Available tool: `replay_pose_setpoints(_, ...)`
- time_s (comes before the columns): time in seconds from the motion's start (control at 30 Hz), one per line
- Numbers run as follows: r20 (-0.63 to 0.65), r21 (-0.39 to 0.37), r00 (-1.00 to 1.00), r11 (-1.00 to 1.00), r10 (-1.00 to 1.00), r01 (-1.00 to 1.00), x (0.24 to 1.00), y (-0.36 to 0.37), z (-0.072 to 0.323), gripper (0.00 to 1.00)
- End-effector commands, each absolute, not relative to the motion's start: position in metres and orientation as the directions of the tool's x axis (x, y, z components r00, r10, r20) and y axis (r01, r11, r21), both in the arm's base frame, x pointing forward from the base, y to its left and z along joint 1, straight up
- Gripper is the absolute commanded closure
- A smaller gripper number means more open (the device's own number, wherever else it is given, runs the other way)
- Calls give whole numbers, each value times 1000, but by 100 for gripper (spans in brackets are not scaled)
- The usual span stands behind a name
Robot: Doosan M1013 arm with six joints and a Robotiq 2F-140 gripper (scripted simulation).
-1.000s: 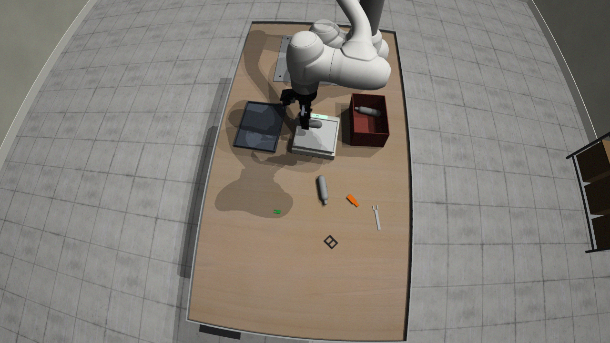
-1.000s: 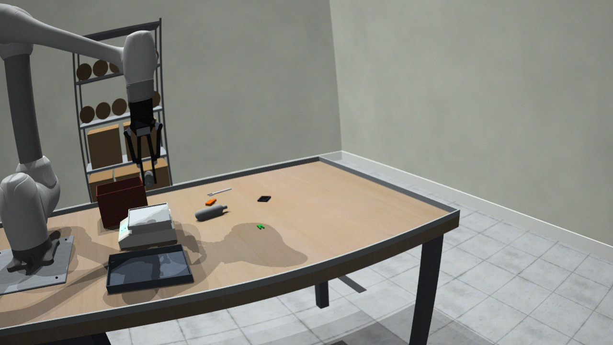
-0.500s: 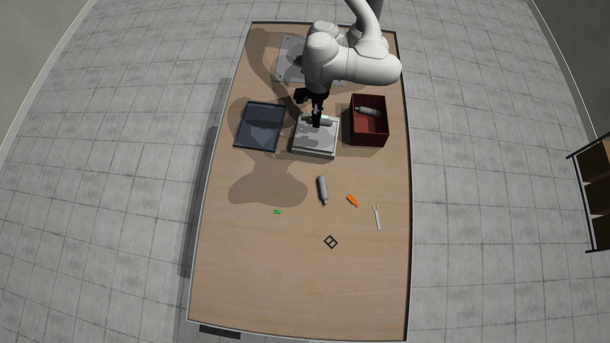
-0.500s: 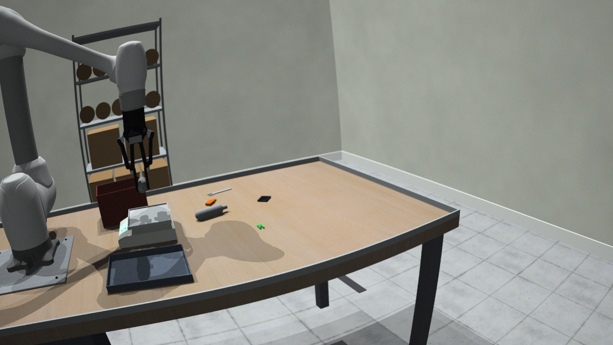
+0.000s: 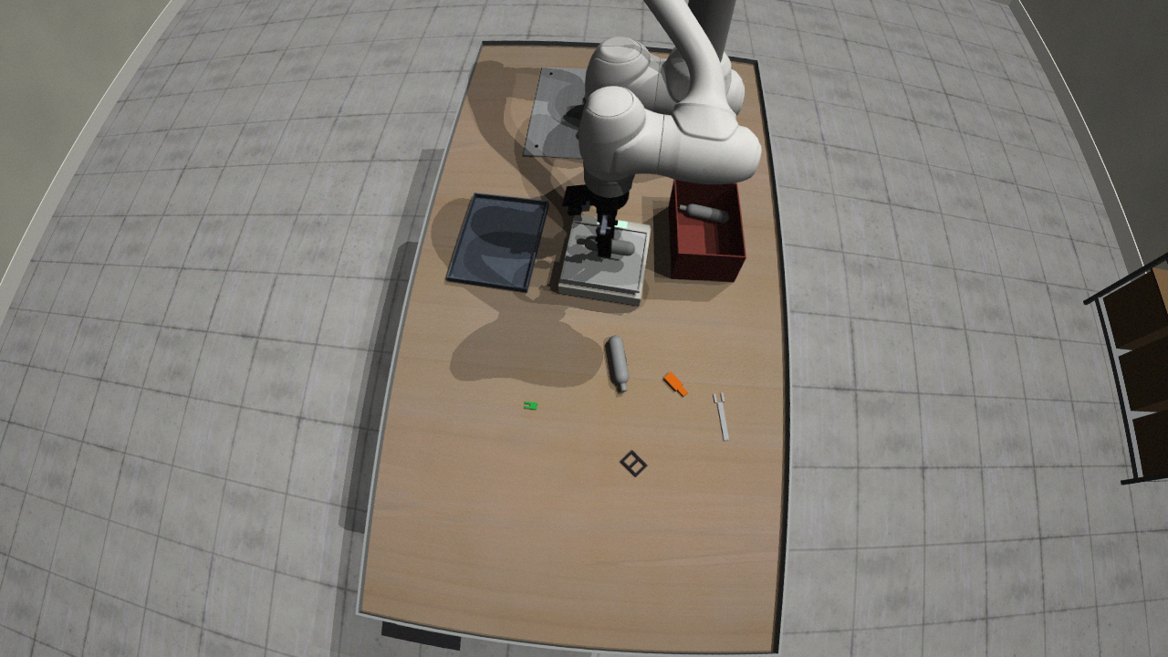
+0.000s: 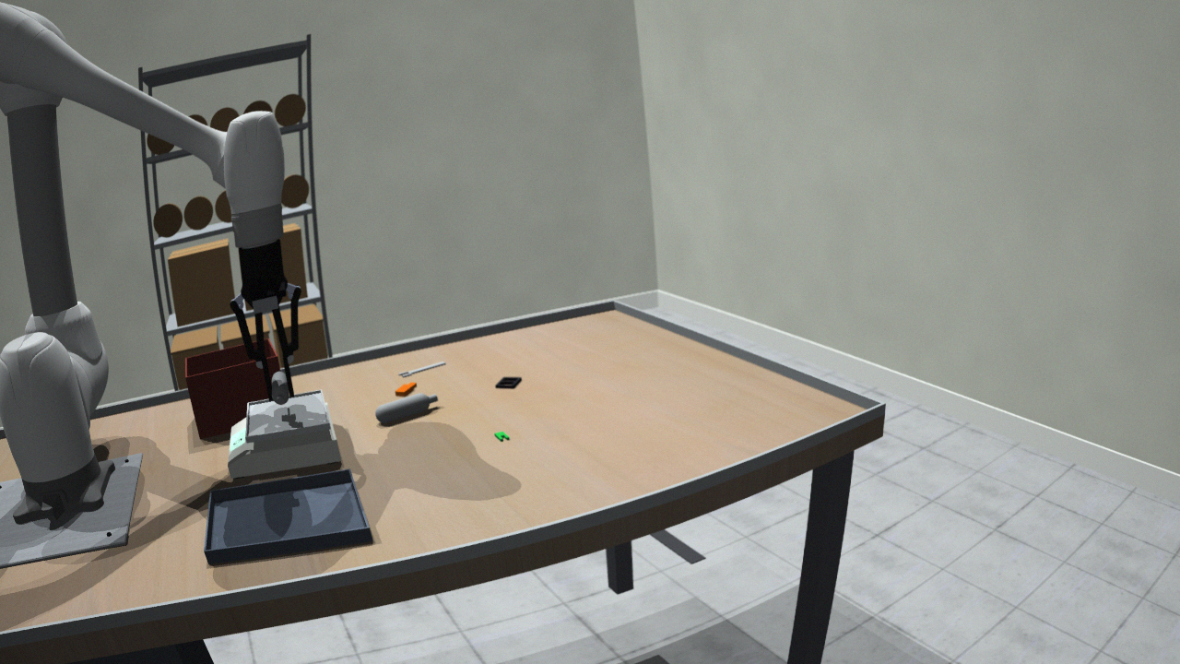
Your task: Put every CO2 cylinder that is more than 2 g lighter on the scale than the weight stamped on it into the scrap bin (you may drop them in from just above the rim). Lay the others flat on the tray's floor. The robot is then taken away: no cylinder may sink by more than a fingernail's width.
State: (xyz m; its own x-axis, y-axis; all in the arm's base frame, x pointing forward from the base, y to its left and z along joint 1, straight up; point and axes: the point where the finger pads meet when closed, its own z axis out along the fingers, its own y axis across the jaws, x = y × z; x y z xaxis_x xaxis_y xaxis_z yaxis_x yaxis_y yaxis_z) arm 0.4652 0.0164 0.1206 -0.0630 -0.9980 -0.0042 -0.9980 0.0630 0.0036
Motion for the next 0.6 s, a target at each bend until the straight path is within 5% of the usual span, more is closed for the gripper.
replay_pose_setpoints(0.0,-5,2,-63,63,-998,-998,466,17,110,90)
replay_pose_setpoints(0.57,-5,2,-63,63,-998,-998,466,17,95,90)
